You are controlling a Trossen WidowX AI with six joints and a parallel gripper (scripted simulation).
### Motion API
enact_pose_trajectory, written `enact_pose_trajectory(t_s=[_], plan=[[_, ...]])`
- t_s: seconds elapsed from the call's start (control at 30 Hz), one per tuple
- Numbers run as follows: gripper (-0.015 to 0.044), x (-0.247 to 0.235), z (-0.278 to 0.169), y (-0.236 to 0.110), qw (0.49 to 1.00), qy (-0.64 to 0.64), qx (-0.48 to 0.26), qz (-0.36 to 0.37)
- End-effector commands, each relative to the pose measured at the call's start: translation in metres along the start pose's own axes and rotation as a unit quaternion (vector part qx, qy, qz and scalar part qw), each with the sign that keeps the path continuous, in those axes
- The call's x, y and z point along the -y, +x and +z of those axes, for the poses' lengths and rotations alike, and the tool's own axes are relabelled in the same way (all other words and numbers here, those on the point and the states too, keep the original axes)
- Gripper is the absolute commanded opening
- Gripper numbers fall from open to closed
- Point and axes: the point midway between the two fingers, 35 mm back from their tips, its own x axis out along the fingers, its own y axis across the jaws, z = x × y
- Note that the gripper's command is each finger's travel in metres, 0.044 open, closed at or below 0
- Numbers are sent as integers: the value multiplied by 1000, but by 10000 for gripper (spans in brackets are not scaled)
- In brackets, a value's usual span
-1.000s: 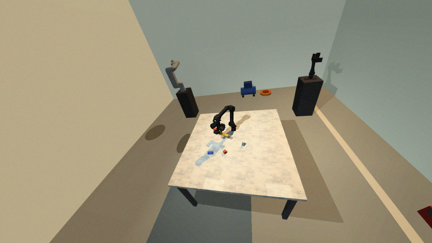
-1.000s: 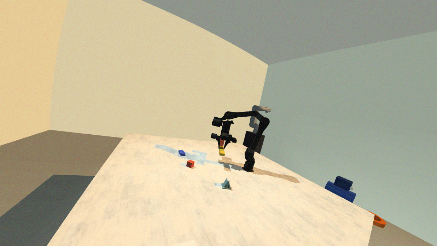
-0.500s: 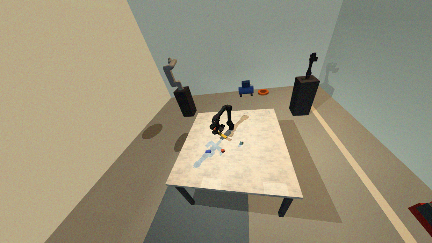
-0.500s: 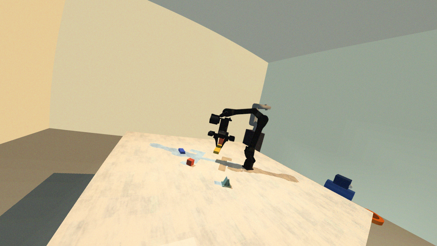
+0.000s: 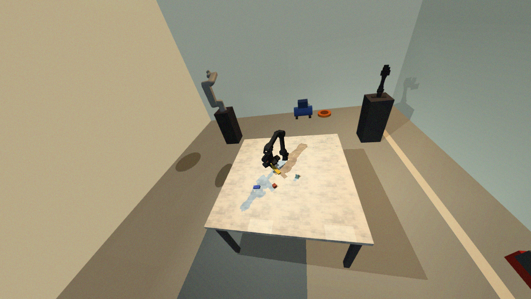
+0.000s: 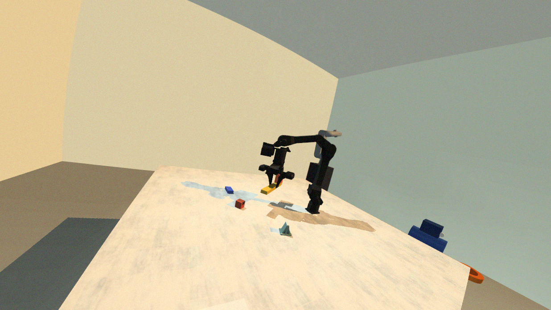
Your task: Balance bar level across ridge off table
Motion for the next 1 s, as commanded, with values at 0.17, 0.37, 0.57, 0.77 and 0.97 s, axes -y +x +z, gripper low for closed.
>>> enact_pose_trajectory(t_s=[0.17, 0.37, 0.57, 0.77, 0.97], plan=[[0, -2, 26, -4, 998, 57, 3, -4], [0, -6, 45, -5, 995, 97, 4, -3], [0, -11, 64, -5, 990, 138, 5, -3], [0, -18, 83, -6, 984, 179, 6, -2], [0, -27, 102, -6, 976, 220, 7, -1]])
